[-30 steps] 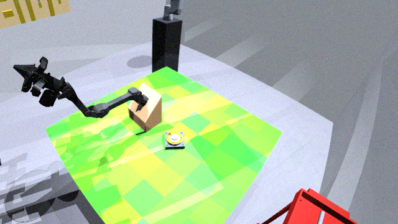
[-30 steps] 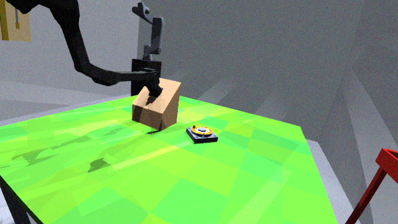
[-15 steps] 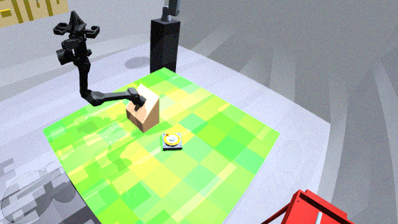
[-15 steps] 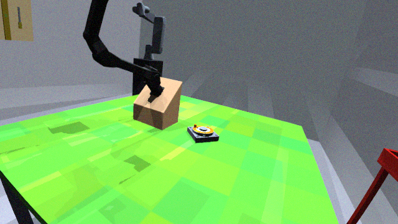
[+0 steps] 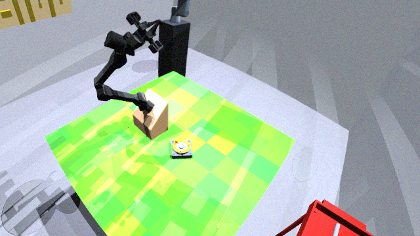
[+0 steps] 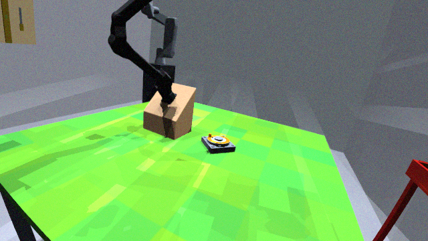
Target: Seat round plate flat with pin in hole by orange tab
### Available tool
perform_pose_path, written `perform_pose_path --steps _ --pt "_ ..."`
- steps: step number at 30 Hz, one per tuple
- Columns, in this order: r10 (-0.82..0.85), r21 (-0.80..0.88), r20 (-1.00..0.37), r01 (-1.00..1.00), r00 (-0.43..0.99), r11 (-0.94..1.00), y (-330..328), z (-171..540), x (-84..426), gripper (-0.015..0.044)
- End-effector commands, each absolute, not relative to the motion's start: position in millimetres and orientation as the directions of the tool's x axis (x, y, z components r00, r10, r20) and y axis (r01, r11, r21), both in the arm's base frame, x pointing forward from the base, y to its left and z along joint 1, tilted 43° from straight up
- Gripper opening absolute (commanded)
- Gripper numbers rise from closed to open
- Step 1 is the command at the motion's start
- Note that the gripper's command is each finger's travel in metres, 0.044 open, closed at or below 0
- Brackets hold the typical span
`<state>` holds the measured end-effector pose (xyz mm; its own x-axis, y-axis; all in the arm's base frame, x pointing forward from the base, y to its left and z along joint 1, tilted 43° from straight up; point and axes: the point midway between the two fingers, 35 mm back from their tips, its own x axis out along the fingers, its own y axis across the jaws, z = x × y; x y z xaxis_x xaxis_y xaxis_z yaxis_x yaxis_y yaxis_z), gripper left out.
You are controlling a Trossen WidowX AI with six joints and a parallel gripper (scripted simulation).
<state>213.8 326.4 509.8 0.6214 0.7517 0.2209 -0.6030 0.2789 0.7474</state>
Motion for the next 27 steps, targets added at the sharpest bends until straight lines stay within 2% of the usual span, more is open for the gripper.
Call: perform_pose_path --steps 1,11,14,20,27 --pt "0.700 0.722 0.045 -0.507 0.713 0.470 335.3 446.6 256.0 0.0000" --pt "0.429 0.500 -0.376 -0.209 0.822 0.840 306.5 282.6 338.2 0.0000" --pt "0.285 0.358 -0.515 -0.099 0.808 0.929 278.4 220.8 355.8 0.0000" --pt "0.034 0.097 -0.690 0.046 0.723 0.994 220.4 130.7 366.2 0.0000" --pt "-0.300 -0.265 -0.812 0.143 0.501 0.954 128.2 32.9 346.6 0.0000"
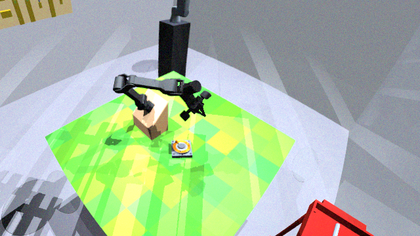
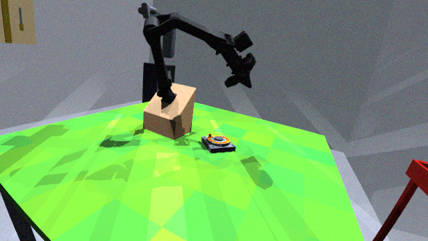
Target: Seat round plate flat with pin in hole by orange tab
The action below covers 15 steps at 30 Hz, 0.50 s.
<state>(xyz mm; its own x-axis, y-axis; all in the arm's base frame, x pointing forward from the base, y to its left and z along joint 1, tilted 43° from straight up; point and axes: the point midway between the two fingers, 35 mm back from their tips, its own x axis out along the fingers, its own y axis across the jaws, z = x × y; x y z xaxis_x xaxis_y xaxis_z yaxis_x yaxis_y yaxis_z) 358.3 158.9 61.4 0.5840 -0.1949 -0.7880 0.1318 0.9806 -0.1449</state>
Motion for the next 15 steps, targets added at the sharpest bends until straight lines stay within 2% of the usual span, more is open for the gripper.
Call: perform_pose_path --steps 1,7,10,15 --pt "-0.349 -0.319 -0.819 0.144 0.456 0.937 113.3 20.4 339.9 0.0000" --pt "-0.622 -0.622 -0.773 0.041 0.125 0.782 18.0 -41.0 274.8 0.0000" --pt "-0.674 -0.675 -0.738 -0.014 0.038 0.738 -3.6 -50.0 253.7 0.0000" --pt "-0.681 -0.681 -0.732 -0.022 0.026 0.732 -6.5 -51.1 250.6 0.0000"
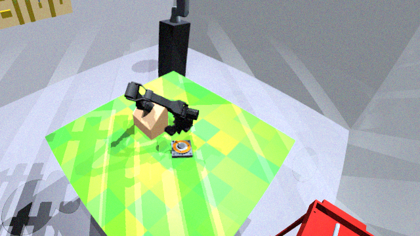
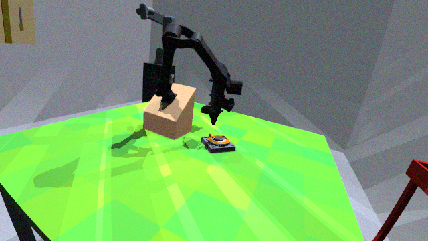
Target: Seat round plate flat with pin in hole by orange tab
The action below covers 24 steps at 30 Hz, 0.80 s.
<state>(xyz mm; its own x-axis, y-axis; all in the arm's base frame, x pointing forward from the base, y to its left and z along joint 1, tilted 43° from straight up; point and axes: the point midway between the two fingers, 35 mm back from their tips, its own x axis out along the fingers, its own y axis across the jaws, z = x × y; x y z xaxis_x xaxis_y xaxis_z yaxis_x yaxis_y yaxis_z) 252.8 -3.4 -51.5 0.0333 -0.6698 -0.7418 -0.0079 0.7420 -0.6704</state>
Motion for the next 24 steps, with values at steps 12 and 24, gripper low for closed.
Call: perform_pose_path --steps 12,24 --pt "-0.683 -0.683 -0.730 -0.022 0.026 0.730 -39.3 -85.7 251.6 0.0000" --pt "-0.683 -0.684 -0.730 -0.023 0.025 0.729 -47.4 -79.4 248.4 0.0000"
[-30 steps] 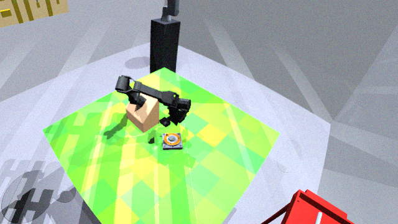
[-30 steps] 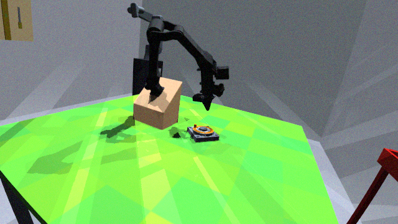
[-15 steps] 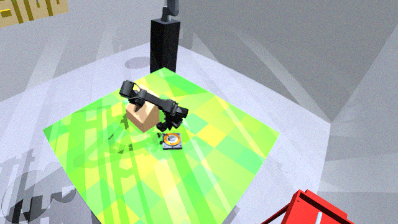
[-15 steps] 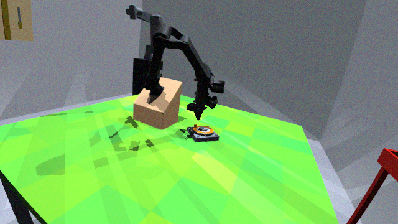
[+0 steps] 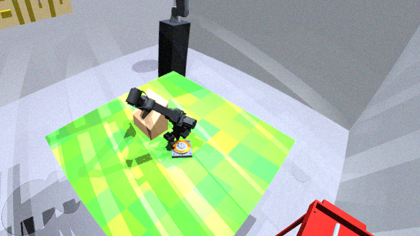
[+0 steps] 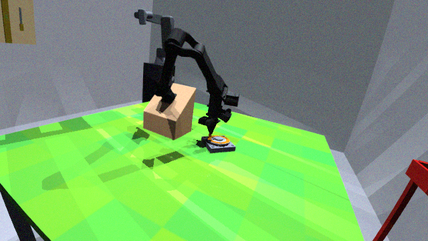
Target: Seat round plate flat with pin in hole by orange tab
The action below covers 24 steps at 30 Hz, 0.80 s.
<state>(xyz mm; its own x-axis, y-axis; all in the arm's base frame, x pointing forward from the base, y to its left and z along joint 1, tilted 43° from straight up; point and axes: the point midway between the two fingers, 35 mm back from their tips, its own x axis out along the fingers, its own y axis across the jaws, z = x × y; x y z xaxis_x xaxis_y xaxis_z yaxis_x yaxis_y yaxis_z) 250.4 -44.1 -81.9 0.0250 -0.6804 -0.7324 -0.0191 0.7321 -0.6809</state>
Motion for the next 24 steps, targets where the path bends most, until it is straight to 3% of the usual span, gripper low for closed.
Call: perform_pose_path --steps 1,24 --pt "-0.683 -0.684 -0.730 -0.023 0.025 0.729 -48.4 -78.4 247.9 0.0000" --pt "-0.685 -0.685 -0.728 -0.023 0.025 0.728 -71.5 -57.7 252.6 0.0000"
